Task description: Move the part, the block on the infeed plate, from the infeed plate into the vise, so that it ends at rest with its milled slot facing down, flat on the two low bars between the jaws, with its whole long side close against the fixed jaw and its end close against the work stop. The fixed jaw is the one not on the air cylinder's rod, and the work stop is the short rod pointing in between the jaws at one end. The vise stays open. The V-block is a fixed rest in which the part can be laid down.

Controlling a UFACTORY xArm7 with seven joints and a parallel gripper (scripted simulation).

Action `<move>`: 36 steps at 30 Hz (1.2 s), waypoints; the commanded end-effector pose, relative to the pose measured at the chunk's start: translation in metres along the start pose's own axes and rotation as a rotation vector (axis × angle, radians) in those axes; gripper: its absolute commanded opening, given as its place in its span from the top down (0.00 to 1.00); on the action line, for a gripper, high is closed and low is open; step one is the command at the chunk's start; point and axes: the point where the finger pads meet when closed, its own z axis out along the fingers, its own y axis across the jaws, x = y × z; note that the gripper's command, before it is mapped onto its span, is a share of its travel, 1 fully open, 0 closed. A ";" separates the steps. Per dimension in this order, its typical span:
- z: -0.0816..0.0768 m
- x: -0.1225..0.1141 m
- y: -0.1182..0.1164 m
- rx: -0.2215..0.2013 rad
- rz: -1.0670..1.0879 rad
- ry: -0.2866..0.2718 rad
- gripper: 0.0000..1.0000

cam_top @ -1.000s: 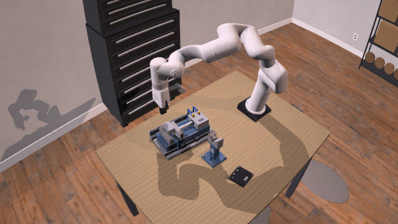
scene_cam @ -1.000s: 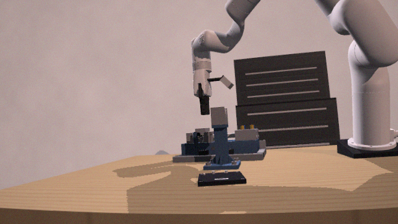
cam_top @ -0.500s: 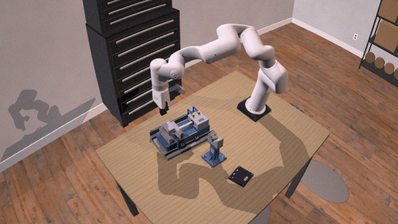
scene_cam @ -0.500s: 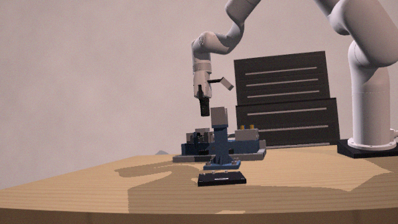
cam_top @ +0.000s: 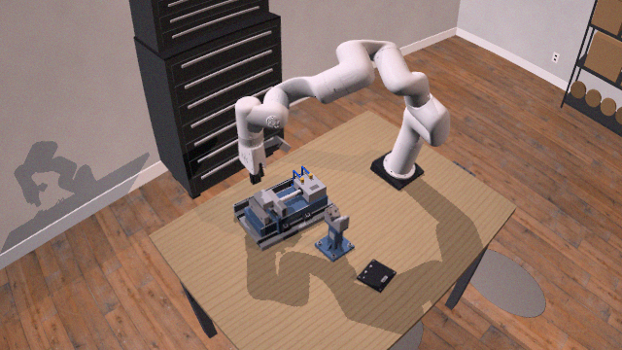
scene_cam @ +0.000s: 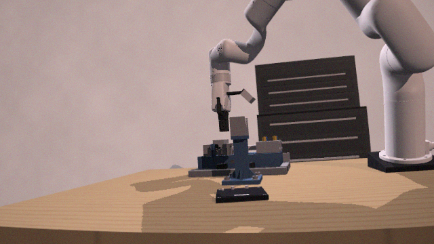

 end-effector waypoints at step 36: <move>0.026 -0.002 -0.001 0.002 0.000 -0.005 1.00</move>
